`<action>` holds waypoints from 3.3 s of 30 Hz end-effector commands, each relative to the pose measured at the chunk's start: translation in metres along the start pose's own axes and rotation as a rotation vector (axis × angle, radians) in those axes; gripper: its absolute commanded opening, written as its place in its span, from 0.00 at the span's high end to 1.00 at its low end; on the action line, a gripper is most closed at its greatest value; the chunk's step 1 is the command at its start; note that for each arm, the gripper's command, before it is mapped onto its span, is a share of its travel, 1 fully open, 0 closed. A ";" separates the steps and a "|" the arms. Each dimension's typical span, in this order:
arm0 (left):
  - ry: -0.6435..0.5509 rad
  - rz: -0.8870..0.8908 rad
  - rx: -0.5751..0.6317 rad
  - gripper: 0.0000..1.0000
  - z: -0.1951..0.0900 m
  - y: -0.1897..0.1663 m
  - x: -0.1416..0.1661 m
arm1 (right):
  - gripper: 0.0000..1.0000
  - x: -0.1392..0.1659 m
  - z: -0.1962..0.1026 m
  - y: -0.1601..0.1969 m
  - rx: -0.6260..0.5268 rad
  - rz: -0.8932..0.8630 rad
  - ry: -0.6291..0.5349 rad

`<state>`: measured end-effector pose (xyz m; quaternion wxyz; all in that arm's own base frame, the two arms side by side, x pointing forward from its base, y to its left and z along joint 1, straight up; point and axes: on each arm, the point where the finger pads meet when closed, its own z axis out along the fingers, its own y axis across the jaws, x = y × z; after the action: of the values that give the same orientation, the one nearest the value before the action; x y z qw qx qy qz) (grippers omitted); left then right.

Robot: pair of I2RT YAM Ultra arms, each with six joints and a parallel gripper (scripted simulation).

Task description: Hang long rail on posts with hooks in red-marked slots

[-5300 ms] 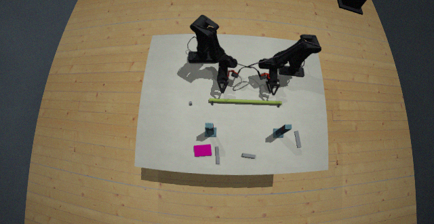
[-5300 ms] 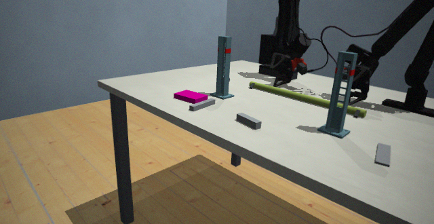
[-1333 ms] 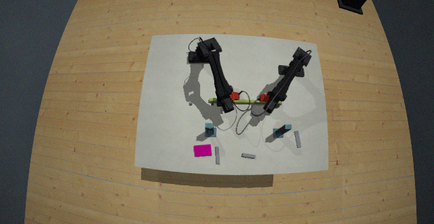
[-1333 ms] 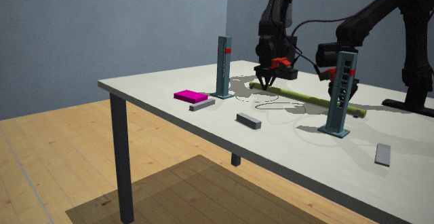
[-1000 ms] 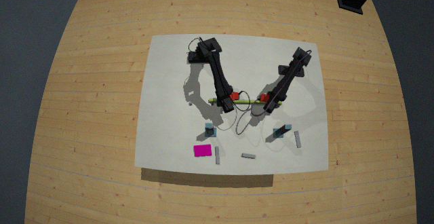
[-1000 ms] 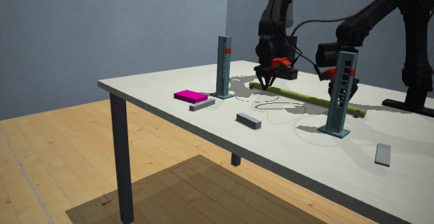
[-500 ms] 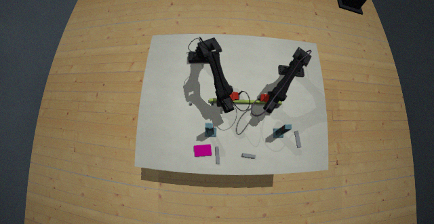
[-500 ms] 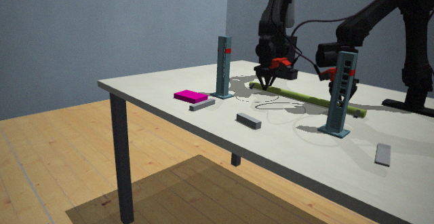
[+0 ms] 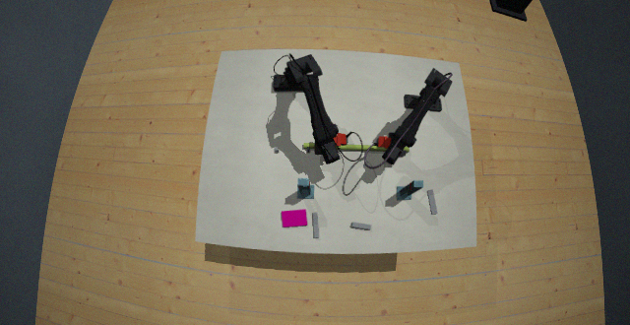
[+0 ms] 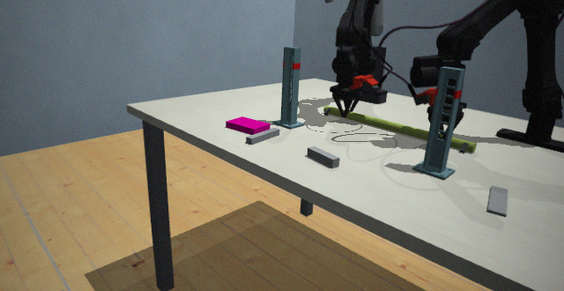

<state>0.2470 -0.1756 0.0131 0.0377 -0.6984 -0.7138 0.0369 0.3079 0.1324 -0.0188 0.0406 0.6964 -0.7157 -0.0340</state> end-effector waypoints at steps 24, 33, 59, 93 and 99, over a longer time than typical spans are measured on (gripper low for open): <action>-0.007 0.002 -0.069 0.81 -0.018 -0.011 0.002 | 0.81 -0.006 -0.021 0.008 0.076 0.000 -0.017; -0.009 0.000 -0.263 0.81 -0.042 -0.013 0.002 | 0.81 -0.006 -0.045 0.010 0.269 0.002 -0.015; -0.011 -0.006 -0.682 0.81 -0.100 0.009 0.002 | 0.81 -0.005 -0.104 -0.013 0.691 0.006 -0.013; -0.011 -0.004 -0.665 0.81 -0.166 0.102 -0.003 | 0.81 0.002 -0.170 -0.105 0.678 0.009 -0.016; -0.012 -0.004 -0.662 0.81 -0.174 0.114 -0.004 | 0.81 0.003 -0.179 -0.117 0.675 0.010 -0.018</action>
<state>0.3693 -0.1758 0.1570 -0.1833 -0.6724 -0.6913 -0.1908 0.4307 0.1265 0.1247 -0.1775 0.6718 -0.6923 0.1944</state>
